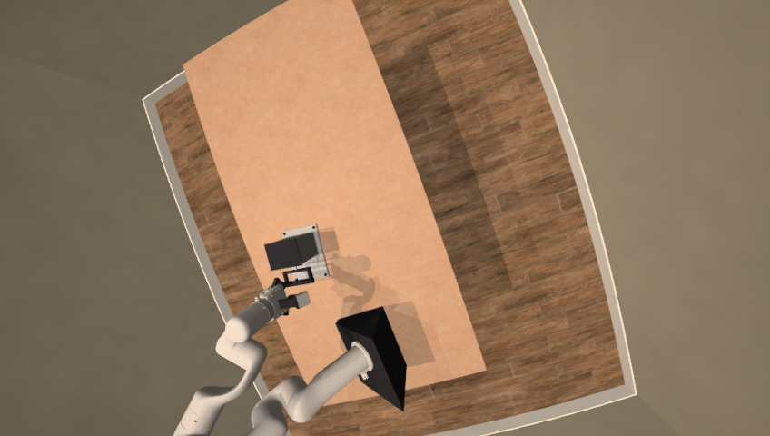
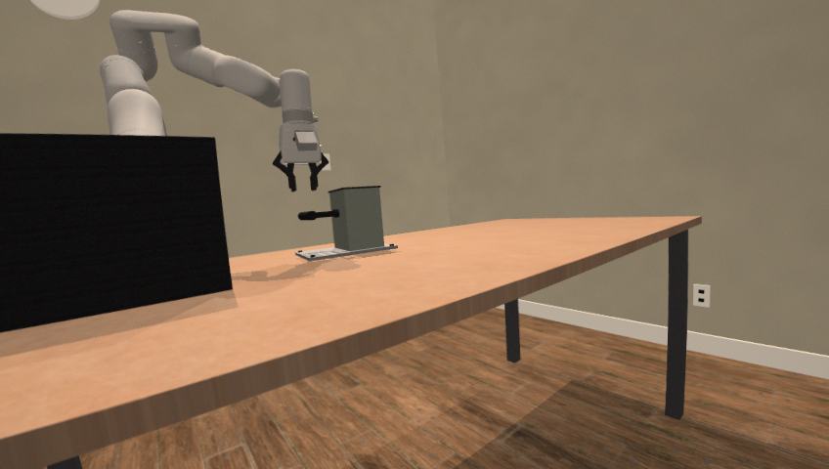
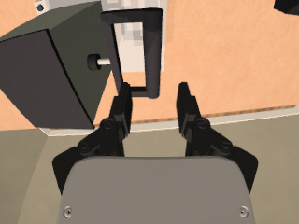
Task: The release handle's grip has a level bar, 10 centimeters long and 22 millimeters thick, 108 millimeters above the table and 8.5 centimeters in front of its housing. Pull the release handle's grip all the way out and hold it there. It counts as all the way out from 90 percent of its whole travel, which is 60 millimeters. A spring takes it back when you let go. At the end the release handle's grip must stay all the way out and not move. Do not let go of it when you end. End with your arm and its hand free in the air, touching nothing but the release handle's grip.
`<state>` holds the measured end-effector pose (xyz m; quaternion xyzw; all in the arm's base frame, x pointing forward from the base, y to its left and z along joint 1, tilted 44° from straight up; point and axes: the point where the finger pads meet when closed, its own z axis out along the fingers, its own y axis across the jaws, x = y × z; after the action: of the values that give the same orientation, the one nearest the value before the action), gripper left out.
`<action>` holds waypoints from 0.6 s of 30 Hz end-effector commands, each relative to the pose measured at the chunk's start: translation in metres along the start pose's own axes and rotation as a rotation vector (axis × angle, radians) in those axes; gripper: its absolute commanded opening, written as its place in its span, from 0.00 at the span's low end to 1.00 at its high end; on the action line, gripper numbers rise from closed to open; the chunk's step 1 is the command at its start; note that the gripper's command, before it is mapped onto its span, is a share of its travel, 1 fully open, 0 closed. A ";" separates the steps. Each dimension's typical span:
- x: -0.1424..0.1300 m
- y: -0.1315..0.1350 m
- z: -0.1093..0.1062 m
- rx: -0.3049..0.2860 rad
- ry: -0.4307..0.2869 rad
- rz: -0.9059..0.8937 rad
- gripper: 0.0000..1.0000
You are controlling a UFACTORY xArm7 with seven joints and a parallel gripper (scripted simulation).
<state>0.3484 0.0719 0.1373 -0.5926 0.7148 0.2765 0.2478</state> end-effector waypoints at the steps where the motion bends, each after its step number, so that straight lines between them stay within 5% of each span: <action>1: 0.000 -0.001 0.001 0.004 0.000 0.000 0.50; 18: 0.000 -0.001 0.021 0.004 0.000 0.000 0.50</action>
<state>0.3488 0.0849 0.1236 -0.5927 0.7148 0.2766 0.2476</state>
